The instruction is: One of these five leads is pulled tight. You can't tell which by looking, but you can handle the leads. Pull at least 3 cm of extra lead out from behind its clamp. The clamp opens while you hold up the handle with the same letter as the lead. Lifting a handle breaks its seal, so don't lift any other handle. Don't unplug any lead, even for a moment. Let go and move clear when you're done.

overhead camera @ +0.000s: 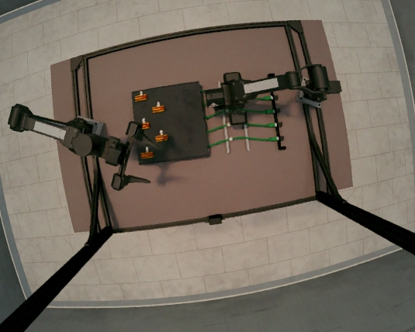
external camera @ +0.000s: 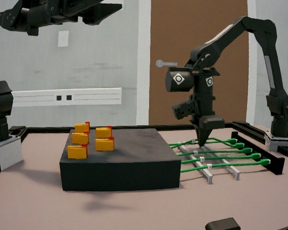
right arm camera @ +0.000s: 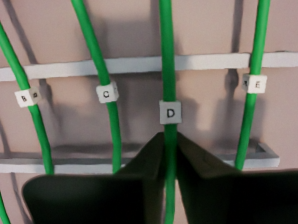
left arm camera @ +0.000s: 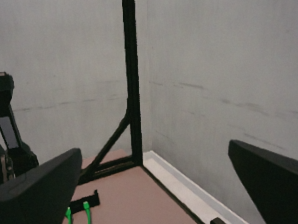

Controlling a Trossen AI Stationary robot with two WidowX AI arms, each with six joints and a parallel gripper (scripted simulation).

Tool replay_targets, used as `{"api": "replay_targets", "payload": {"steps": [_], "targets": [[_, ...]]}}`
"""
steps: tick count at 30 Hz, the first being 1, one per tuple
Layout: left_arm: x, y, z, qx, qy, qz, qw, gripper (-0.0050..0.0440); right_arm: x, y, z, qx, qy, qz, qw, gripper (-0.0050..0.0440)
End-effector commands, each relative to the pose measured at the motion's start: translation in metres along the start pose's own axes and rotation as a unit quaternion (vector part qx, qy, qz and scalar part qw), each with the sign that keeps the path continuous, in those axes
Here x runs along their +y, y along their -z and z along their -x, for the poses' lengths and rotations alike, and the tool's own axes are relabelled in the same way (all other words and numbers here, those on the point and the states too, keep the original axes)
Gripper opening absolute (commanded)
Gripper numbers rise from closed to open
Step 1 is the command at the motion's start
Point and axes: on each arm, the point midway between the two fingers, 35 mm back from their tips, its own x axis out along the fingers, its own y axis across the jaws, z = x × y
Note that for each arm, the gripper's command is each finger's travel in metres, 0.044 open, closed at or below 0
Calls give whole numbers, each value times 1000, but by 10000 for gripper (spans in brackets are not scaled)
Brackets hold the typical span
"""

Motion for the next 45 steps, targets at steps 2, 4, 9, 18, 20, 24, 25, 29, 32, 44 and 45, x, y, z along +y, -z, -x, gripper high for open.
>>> {"api": "replay_targets", "payload": {"steps": [2, 4, 9, 18, 20, 24, 25, 29, 32, 44, 45], "targets": [[0, -6, 1, -7, 0, 0, 1000, 440, 0, -7, 14, -20, -1, 0, 1000, -50], [0, -6, 1, -7, 0, 0, 1000, 440, 0, -7, 14, -20, -1, 0, 1000, -50], [0, -6, 1, -7, 0, 0, 1000, 440, 0, -7, 14, -20, -1, 0, 1000, -50], [0, -6, 1, -7, 0, 0, 1000, 440, 0, -3, 28, -9, 0, 0, 1000, -50], [0, -6, 1, -7, 0, 0, 1000, 440, 0, -3, 28, -9, 0, 0, 1000, -50], [0, -6, 1, -7, 0, 0, 1000, 440, 0, -3, 28, -9, 0, 0, 1000, -50], [0, -6, 1, -7, 0, 0, 1000, 440, 0, -3, 28, -9, 0, 0, 1000, -50], [0, -6, 1, -7, 0, 0, 1000, 440, 0, -3, 28, -9, 0, 0, 1000, -50], [0, -6, 1, -7, 0, 0, 1000, 440, 0, 2, -22, 7, 0, 0, 1000, -50], [0, -6, 1, -7, 0, 0, 1000, 440, 0, 2, -22, 7, 0, 0, 1000, -50], [0, -6, 1, -7, 0, 0, 1000, 440, 0, 2, -22, 7, 0, 0, 1000, -50]]}}
